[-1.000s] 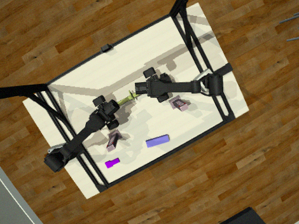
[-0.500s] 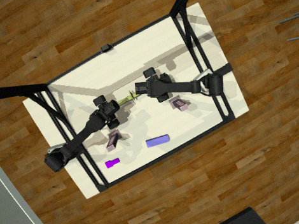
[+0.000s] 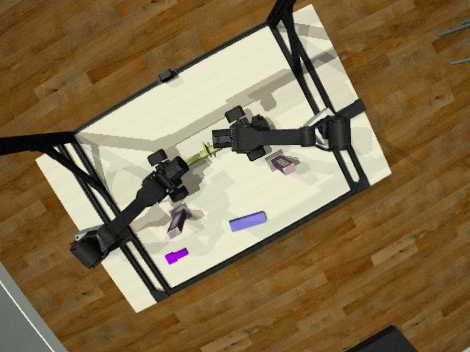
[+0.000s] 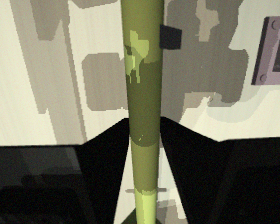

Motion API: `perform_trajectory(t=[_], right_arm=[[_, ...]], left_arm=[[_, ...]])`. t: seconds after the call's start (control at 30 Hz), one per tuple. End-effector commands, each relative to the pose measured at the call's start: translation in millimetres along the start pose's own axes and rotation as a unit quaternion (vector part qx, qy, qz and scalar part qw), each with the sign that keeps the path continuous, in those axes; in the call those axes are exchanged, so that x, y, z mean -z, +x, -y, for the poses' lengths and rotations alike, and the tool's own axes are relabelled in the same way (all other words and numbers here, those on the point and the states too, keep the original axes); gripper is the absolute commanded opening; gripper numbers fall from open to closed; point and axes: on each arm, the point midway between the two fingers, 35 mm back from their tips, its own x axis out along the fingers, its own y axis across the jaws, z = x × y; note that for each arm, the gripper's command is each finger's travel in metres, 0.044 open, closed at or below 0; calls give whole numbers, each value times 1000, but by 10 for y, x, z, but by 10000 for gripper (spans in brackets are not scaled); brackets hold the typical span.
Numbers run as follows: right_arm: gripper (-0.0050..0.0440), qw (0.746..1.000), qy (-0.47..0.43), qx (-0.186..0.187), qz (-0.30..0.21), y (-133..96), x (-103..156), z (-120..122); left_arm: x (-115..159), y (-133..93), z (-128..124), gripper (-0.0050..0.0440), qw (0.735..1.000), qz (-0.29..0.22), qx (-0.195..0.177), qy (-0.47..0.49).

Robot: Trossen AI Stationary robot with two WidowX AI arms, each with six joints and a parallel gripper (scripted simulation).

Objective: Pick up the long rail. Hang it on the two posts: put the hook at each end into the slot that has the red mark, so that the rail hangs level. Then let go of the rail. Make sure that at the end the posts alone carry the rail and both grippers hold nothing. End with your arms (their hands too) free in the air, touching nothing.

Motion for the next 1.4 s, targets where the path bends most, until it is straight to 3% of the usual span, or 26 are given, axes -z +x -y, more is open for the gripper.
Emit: perform_trajectory(t=[0.0,0.1,0.2,0.23,1.0,1.37], right_arm=[[88,1000,-1,2,5,45,-13,4],[75,1000,-1,2,5,45,-13,4],[3,1000,-1,2,5,45,-13,4],[0,1000,-1,2,5,45,-13,4],[0,1000,-1,2,6,40,-12,5],[0,999,0,1,40,-245,20,13]], left_arm=[[7,-8,-1,0,1000,-2,-1,-1],[7,-8,-1,0,1000,-2,-1,-1],[7,-8,-1,0,1000,-2,-1,-1],[7,-8,-1,0,1000,-2,-1,-1],[7,-9,-1,0,1000,-3,-1,-1],[-4,-37,-9,0,999,-39,-1,0]])
